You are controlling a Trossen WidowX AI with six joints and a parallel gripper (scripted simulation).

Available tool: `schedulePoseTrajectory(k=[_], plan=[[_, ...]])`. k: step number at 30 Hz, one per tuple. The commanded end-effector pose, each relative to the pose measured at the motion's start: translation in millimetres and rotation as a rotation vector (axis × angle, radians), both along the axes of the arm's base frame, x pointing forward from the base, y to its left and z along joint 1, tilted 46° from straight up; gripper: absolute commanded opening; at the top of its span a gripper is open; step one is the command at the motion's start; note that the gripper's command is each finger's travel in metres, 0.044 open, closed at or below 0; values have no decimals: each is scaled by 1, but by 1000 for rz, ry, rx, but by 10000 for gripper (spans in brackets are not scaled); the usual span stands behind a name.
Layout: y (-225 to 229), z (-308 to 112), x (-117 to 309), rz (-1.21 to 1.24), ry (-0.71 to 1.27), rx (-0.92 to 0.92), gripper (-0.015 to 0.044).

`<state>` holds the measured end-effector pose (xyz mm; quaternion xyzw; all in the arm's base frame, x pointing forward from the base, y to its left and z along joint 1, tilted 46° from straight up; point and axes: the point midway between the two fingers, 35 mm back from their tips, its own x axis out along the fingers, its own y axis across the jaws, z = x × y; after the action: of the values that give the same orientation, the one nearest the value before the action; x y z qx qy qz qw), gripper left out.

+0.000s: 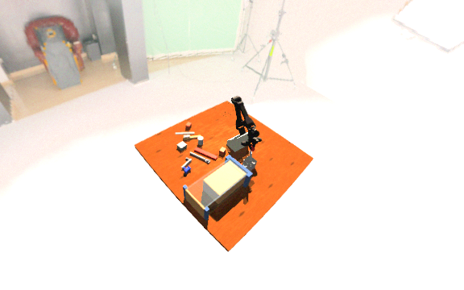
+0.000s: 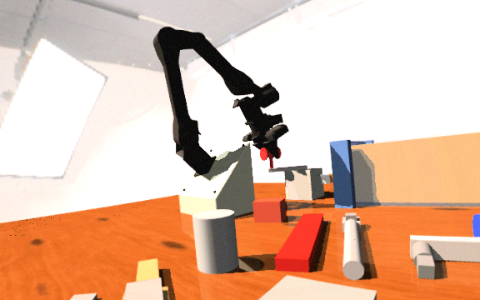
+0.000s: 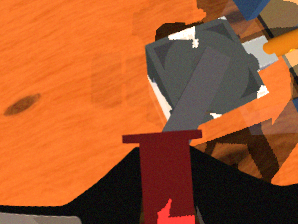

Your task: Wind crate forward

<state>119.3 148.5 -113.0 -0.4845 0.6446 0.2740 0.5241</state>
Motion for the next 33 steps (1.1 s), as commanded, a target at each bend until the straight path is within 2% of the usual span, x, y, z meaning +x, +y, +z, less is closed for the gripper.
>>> schedulePoseTrajectory(k=[1, 18, 33], plan=[[-11, 5, 8, -1, -22, -30, 0], [-14, 9, 15, -6, -3, -8, 0], [-14, 9, 15, -6, -4, -8, 394]])
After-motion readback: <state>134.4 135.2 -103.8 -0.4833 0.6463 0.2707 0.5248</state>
